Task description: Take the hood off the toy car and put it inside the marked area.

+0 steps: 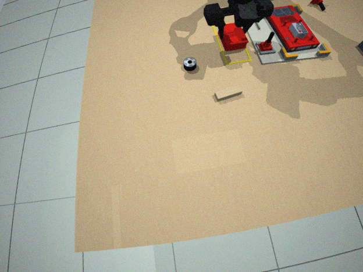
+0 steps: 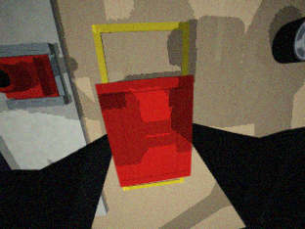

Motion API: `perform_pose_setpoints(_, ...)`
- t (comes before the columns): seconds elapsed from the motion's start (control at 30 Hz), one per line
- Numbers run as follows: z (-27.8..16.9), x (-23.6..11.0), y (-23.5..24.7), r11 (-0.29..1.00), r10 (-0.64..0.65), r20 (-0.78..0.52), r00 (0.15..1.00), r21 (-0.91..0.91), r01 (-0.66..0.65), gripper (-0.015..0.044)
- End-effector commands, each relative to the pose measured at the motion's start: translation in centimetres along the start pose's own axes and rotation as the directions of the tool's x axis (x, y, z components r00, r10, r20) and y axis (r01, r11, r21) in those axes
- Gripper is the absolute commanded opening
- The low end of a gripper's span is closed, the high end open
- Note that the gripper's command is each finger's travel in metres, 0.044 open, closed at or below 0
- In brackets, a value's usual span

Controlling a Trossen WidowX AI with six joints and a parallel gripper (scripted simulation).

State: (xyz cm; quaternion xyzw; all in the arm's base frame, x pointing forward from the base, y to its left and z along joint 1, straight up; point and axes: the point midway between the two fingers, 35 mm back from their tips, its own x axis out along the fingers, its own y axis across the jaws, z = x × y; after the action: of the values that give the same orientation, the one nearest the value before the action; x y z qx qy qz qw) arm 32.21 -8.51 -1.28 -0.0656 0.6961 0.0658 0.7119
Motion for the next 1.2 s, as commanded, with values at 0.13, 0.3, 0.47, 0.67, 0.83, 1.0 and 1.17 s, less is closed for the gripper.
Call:
perform_pose_setpoints(0.13,0.0,0.6,0.0,1.000,-0.002,-0.003,1.000,-0.004,0.002,0.0000)
perform_pose_setpoints(0.3,0.0,0.8,0.0,1.000,-0.002,-0.003,1.000,-0.004,0.002,0.0000)
perform_pose_setpoints(0.47,0.0,0.6,0.0,1.000,0.000,0.000,1.000,0.000,0.000,0.0053)
perform_pose_setpoints(0.67,0.0,0.6,0.0,1.000,0.000,0.000,1.000,0.000,0.000,0.0210)
perform_pose_setpoints(0.83,0.0,0.6,0.0,1.000,0.000,0.000,1.000,0.000,0.000,0.0341)
perform_pose_setpoints(1.0,0.0,0.5,0.0,1.000,0.000,0.000,1.000,0.000,0.000,0.0440)
perform_pose_setpoints(1.17,0.2,-2.6,-0.1,1.000,-0.003,-0.001,1.000,0.000,0.003,0.0440)
